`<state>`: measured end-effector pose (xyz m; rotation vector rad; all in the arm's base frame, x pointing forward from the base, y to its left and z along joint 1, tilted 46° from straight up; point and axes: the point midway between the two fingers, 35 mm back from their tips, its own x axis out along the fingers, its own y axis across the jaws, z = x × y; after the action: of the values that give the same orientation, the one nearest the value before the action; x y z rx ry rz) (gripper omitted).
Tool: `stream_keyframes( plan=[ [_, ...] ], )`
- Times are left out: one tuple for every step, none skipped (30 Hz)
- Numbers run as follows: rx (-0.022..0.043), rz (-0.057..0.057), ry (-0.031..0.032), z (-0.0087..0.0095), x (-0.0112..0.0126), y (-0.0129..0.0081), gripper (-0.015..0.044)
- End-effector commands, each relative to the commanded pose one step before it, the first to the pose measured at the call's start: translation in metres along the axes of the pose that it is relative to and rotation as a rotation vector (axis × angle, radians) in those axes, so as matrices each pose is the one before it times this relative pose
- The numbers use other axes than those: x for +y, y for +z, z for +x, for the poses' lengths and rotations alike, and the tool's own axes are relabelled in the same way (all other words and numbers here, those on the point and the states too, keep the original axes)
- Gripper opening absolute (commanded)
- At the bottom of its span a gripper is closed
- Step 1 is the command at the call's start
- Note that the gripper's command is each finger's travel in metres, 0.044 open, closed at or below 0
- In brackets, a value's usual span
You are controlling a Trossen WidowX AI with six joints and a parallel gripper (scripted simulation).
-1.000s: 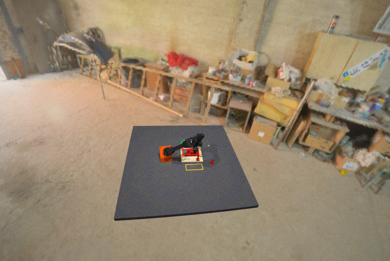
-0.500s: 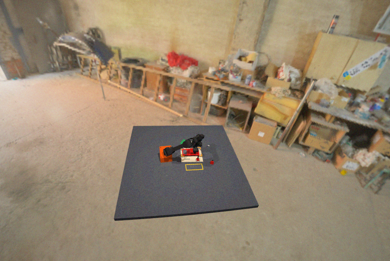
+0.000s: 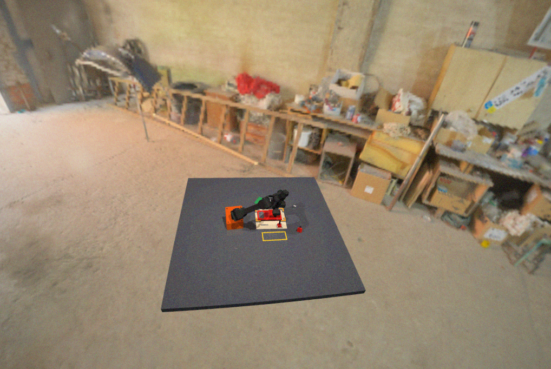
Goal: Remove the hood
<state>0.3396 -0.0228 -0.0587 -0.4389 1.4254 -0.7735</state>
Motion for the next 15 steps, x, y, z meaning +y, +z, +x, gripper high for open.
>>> stream_keyframes(
  plan=[
    [-0.00055,0.0018,0.00063,-0.0002,0.00007,0.00032,0.0321],
    [0.0,0.0,0.0,0.0,0.0,0.0,0.0315],
    [0.0,0.0,0.0,0.0,0.0,0.0,0.0308],
    [0.0,0.0,0.0,0.0,0.0,0.0,0.0301],
    [0.0,0.0,0.0,0.0,0.0,0.0,0.0295],
    [0.0,0.0,0.00001,-0.00011,0.00001,0.0,0.0268],
    [0.00001,0.0,0.00002,-0.00021,0.00001,0.00001,0.0242],
    [0.00001,0.0,0.00003,-0.00032,0.00002,0.00001,0.0216],
    [0.00001,0.0,0.00004,-0.00043,0.00002,0.00001,0.019],
    [0.00001,-0.0001,0.00004,-0.00053,0.00002,0.00001,0.0163],
    [0.00002,-0.0001,0.00005,-0.00061,0.00003,0.00001,0.0137],
    [0.00002,-0.0001,0.00005,-0.00064,0.00003,0.00001,0.0111],
    [0.00002,-0.0001,0.00005,-0.00065,0.00003,0.00001,0.0085],
    [0.00002,-0.0001,0.00005,-0.00065,0.00003,0.00001,0.0058],
    [0.00002,-0.0001,0.00004,-0.00065,0.00003,0.00001,0.0032]
  ],
)
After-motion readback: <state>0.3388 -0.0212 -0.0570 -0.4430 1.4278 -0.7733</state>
